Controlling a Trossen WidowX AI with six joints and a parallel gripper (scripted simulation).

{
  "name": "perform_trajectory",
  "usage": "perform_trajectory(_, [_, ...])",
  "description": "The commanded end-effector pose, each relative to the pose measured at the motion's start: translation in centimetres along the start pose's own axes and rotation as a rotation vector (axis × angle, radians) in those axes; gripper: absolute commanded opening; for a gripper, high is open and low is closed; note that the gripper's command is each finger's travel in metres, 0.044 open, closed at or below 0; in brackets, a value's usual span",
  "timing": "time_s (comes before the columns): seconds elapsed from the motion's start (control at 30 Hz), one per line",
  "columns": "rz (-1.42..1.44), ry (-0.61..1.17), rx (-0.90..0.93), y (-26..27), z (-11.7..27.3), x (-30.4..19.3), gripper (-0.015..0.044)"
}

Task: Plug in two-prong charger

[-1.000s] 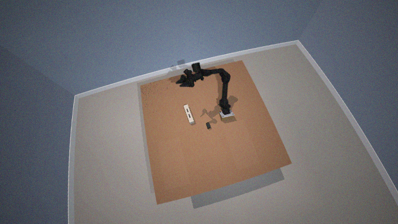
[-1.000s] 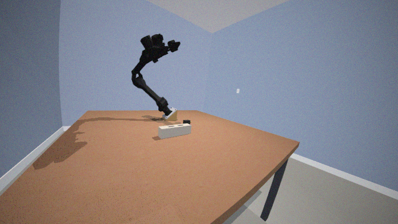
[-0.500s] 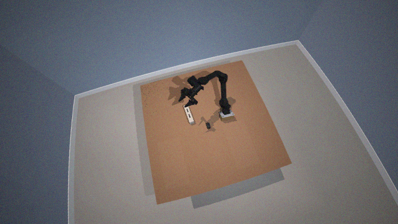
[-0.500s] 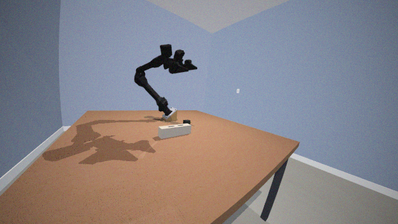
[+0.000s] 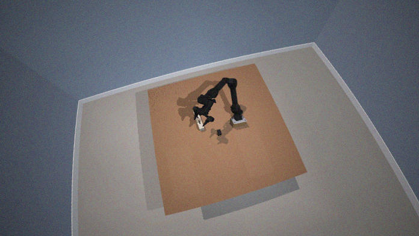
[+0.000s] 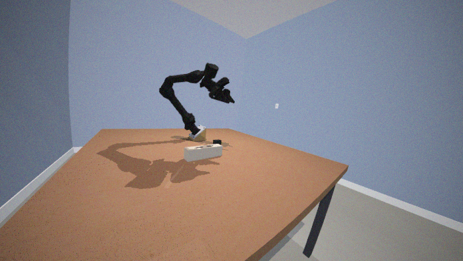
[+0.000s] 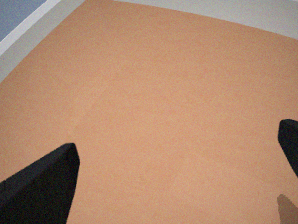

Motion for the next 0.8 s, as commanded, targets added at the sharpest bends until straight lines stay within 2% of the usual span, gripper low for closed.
perform_trajectory(0.0, [0.078, 0.096, 0.042, 1.8, -1.7, -1.5, 0.044])
perform_trajectory(0.37, [0.327, 0.367, 0.183, 7.0, -5.0, -6.2, 0.044])
perform_trajectory(0.77, [0.613, 0.645, 0.345, 11.4, -6.4, -11.7, 0.044])
Point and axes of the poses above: the point midway between the two fingers, 35 mm back from their tips, its own z axis back along the fingers, its own y axis across the jaws, x = y × z, the point moved 4 cm from there along z, back along the fingers, and after that the axes turned 10 degrees about z, right-handed, at the moved point
